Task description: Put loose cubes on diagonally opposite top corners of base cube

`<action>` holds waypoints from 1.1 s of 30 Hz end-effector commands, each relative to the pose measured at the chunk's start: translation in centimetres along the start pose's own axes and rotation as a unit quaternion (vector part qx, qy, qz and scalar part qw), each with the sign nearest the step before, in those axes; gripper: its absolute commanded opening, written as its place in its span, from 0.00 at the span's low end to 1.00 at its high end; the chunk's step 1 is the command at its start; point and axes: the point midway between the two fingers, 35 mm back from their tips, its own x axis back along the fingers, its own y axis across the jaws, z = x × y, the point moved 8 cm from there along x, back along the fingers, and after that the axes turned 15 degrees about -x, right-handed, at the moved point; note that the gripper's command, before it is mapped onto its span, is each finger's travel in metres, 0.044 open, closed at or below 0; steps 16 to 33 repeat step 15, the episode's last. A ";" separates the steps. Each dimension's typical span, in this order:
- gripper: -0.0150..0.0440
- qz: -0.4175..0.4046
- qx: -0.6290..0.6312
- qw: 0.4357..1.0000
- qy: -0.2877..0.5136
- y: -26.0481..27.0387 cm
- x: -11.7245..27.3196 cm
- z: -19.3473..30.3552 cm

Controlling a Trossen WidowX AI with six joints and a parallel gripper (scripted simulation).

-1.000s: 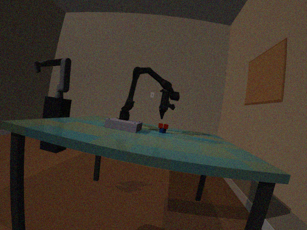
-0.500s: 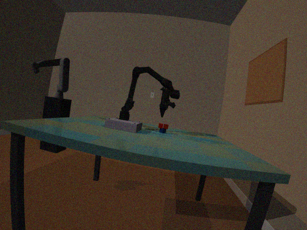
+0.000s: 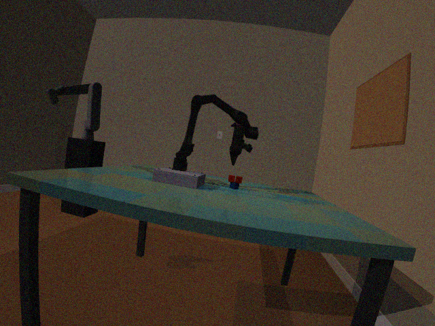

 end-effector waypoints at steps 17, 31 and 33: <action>0.93 -0.006 0.003 1.000 0.002 10.4 0.4 5.1; 0.93 -0.006 0.003 1.000 0.002 10.4 0.4 5.1; 0.93 -0.006 0.003 1.000 0.002 10.4 0.4 5.1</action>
